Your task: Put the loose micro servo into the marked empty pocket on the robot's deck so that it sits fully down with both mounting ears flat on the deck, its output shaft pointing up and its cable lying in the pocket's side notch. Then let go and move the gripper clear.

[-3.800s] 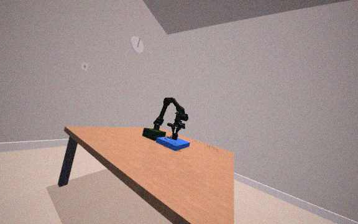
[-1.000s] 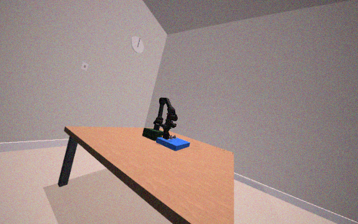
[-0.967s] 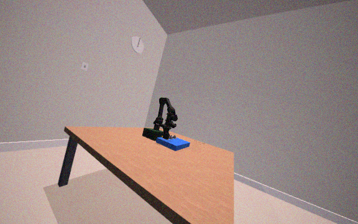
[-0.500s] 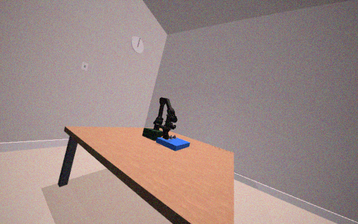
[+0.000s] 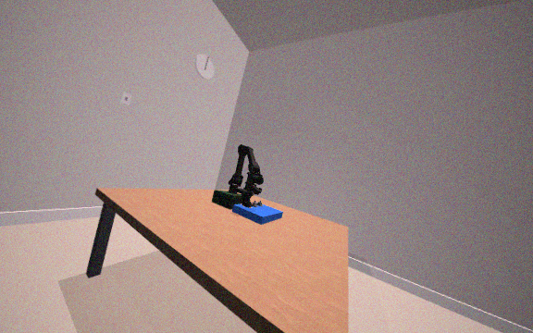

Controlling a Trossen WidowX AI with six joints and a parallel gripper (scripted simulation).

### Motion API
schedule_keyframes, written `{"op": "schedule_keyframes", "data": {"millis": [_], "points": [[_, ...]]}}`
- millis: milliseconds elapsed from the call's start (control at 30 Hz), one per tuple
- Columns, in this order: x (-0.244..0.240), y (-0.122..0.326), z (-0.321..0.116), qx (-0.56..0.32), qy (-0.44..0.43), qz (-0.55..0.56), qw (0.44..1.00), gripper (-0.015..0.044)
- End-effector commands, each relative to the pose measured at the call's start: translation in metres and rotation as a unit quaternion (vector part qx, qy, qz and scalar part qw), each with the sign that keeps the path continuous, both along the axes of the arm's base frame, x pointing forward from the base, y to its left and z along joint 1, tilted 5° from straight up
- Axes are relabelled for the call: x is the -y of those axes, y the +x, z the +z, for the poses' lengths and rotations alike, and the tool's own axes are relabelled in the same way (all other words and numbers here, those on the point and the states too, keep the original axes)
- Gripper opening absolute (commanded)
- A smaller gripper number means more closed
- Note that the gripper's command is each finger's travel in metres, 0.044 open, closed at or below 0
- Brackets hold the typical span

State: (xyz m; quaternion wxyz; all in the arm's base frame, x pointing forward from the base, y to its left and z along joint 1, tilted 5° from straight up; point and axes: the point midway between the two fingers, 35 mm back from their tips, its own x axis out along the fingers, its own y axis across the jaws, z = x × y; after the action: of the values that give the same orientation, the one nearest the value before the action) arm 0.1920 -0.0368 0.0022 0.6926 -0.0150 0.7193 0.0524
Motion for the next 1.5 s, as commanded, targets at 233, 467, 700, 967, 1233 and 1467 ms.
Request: {"op": "schedule_keyframes", "data": {"millis": [233, 467, 700, 967, 1233, 1467], "points": [[-0.001, 0.0, -0.01, 0.001, 0.001, -0.002, 1.0, 0.0], [-0.001, -0.001, -0.01, 0.001, 0.001, -0.002, 1.0, 0.0131], [0.001, 0.0, 0.01, 0.001, 0.001, -0.002, 1.0, 0.0187], [0.001, 0.003, 0.024, 0.004, 0.0, -0.004, 1.0, 0.024], [0.0, 0.065, 0.061, 0.005, 0.0, -0.003, 1.0, 0.044], [-0.006, 0.112, 0.087, 0.006, 0.001, -0.002, 1.0, 0.044]]}}
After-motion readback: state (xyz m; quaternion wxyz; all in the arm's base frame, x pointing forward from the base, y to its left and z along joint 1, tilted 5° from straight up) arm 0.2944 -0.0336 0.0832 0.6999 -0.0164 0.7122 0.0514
